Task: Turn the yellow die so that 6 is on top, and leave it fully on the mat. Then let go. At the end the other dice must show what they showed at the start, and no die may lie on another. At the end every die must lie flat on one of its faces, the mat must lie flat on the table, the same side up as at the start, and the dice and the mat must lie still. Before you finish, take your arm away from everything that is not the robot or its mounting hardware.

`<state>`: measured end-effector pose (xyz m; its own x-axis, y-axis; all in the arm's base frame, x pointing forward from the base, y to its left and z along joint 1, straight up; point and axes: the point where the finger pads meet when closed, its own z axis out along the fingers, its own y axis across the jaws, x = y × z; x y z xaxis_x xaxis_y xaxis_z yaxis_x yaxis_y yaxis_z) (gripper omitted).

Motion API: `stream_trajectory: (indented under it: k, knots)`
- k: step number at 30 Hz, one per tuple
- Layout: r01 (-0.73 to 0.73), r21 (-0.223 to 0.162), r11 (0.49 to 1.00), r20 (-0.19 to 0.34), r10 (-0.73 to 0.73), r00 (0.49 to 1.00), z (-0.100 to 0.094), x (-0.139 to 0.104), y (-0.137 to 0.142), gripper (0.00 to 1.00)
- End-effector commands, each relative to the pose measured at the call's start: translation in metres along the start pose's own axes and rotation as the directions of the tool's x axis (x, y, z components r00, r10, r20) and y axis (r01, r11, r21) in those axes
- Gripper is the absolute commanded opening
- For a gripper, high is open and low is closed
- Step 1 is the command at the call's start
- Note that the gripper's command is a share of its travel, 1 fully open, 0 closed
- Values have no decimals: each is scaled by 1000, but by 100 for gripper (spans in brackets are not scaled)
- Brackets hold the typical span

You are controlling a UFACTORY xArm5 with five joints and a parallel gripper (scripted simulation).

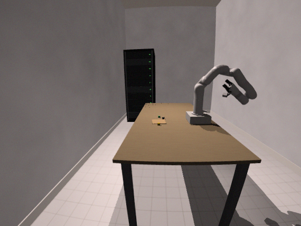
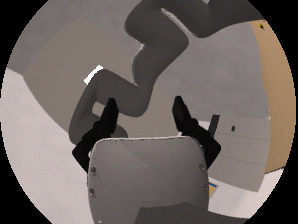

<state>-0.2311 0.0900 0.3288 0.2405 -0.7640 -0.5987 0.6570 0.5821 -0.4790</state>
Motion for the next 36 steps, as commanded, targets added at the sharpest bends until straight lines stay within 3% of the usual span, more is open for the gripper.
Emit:
stream_trajectory:
  k: [1,6,13,16,18,24,29,31,33,35,36]
  knots:
    - [-1,-2,1000,-2,1,1000,0,0,0,100]
    - [-44,-33,998,-6,44,999,0,8,-3,100]
    - [-236,-171,957,-48,231,972,1,46,-11,100]
    - [-236,-171,957,-48,232,972,1,46,-11,100]
    - [-336,-244,910,-87,324,942,2,66,-14,100]
    - [-446,-324,834,-148,421,895,3,91,-16,100]
    - [-554,-401,730,-231,505,832,4,117,-17,100]
    - [-587,-424,689,-262,527,808,5,126,-17,100]
    - [-587,-424,689,-262,527,808,5,126,-17,100]
    - [-647,-463,605,-327,562,760,6,144,-17,100]
    - [-658,-469,589,-340,567,750,6,147,-17,100]
